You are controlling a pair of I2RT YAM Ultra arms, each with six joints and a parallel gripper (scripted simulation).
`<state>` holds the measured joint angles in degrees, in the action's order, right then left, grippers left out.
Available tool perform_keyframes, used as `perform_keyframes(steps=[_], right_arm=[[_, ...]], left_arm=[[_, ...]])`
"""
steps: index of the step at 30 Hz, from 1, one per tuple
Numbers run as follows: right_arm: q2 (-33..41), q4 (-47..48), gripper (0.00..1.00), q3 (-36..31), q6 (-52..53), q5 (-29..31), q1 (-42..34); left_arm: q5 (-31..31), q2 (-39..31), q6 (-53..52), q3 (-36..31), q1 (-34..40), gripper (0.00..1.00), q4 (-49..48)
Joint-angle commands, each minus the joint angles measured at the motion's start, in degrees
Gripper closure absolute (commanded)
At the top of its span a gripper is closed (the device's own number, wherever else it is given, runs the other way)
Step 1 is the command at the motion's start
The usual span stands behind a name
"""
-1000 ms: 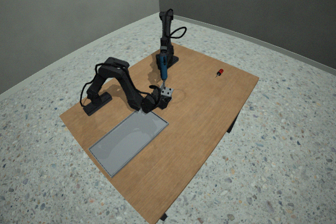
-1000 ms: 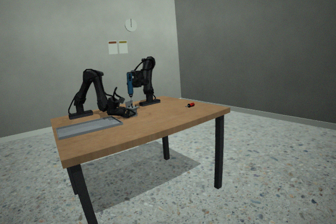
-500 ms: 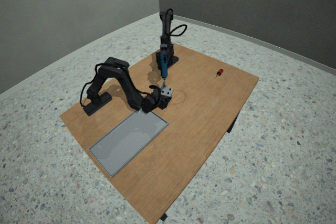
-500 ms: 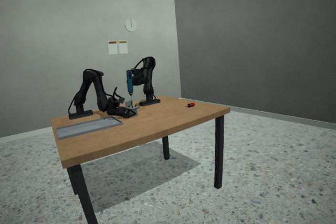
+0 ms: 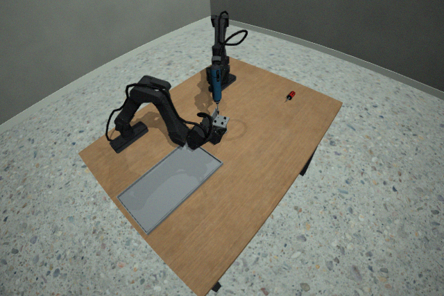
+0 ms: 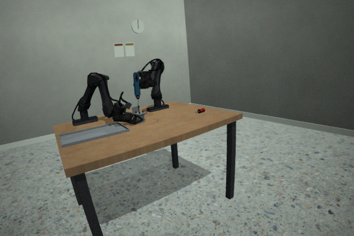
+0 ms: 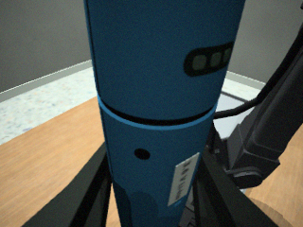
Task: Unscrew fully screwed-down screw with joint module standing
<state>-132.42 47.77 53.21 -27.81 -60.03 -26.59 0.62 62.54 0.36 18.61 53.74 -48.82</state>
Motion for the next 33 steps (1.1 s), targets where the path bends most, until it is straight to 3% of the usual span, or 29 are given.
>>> perform_keyframes(steps=[1,33], right_arm=[[1.9,0.19,0.41,-0.11,0.41,-0.72,0.45],[1.9,0.19,0.41,-0.11,0.41,-0.72,0.45]], left_arm=[[0.52,-2.38,0.38,2.63,-0.51,0.58,-3.36],[0.63,-5.01,0.25,4.65,-0.65,0.58,2.58]])
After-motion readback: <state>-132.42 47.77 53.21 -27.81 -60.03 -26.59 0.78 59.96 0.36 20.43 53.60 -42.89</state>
